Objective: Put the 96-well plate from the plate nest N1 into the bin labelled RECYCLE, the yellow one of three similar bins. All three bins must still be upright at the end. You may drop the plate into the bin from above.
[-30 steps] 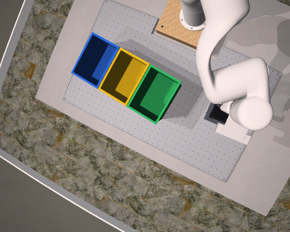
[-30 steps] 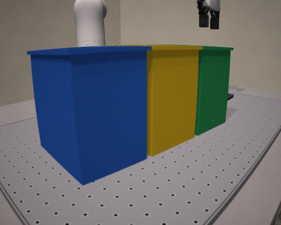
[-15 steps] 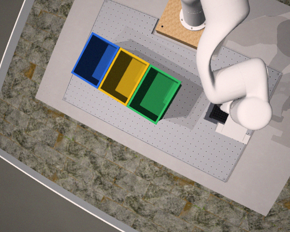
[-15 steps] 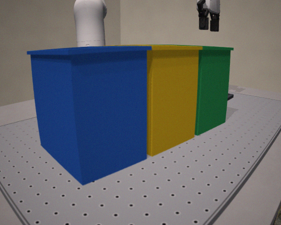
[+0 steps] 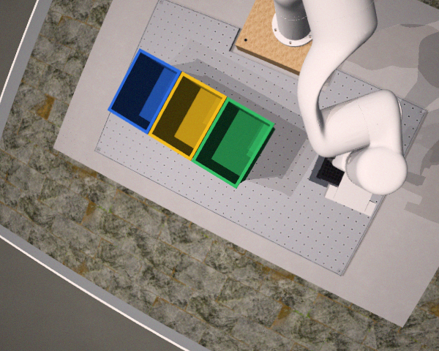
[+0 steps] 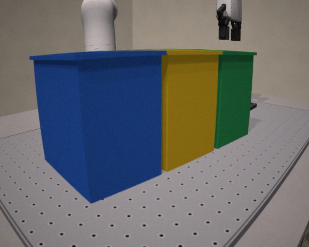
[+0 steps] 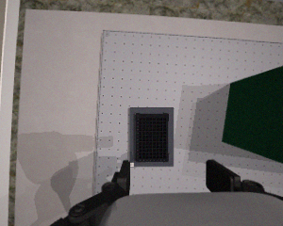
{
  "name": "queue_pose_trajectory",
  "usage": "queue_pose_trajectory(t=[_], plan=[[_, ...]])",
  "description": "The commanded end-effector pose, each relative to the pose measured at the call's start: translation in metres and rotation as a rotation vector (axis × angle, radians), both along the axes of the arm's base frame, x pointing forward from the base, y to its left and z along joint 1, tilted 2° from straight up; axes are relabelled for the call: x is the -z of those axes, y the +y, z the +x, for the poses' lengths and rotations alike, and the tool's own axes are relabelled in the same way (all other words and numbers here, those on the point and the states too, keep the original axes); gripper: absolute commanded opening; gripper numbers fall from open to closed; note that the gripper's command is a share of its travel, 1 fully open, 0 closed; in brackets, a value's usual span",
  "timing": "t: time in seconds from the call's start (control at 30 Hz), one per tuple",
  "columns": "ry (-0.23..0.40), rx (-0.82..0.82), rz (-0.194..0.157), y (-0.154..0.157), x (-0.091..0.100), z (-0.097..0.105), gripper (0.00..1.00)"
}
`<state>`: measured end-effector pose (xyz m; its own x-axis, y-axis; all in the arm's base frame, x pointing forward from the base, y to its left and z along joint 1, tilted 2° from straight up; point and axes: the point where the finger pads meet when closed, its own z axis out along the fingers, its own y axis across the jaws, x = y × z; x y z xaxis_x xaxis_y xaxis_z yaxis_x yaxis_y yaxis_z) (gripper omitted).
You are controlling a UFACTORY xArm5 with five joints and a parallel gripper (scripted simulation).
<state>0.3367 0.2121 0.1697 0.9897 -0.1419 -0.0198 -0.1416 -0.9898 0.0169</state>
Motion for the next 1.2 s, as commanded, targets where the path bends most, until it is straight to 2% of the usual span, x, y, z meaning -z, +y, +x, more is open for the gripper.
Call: queue_pose_trajectory(t=[0.0, 1.17], plan=[[-0.004, 0.000, 0.002, 0.001, 0.006, 0.001, 1.00], [-0.003, 0.000, 0.002, 0.000, 0.058, 0.000, 1.00]])
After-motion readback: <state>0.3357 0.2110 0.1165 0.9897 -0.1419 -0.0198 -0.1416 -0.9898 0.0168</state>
